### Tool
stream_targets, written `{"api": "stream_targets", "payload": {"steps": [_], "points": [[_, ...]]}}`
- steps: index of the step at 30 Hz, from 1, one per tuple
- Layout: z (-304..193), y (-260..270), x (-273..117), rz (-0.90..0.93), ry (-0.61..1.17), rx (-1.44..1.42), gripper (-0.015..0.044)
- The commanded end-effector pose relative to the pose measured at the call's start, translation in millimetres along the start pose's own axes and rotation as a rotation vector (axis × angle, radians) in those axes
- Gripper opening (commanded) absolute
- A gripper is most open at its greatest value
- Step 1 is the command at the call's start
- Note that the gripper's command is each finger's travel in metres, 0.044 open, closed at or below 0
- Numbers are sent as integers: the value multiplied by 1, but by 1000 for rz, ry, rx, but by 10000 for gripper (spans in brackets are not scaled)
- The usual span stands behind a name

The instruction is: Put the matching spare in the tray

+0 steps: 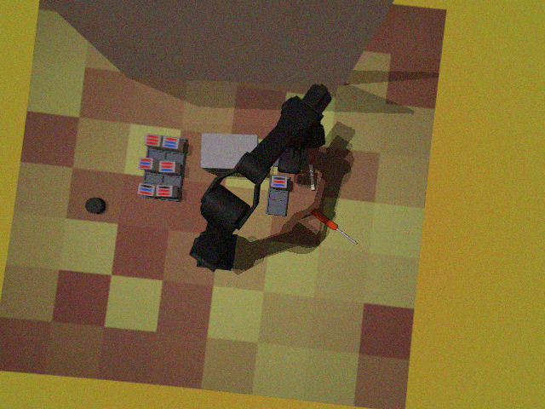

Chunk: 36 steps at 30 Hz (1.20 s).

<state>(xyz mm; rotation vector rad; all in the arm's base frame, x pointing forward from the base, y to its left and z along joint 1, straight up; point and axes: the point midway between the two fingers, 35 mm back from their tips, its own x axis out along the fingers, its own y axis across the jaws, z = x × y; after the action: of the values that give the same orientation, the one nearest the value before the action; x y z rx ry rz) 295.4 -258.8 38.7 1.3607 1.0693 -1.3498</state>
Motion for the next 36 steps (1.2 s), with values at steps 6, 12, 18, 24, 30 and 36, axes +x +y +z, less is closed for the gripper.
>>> {"api": "stream_targets", "payload": {"steps": [6, 12, 18, 24, 30, 36], "points": [[-1, 0, 7, 3, 1, 6, 0], [-1, -1, 12, 3, 1, 6, 0], [-2, -2, 17, 3, 1, 6, 0], [-2, -3, 22, 3, 1, 6, 0], [-3, -4, 27, 3, 1, 6, 0], [-3, -5, 32, 3, 1, 6, 0]]}}
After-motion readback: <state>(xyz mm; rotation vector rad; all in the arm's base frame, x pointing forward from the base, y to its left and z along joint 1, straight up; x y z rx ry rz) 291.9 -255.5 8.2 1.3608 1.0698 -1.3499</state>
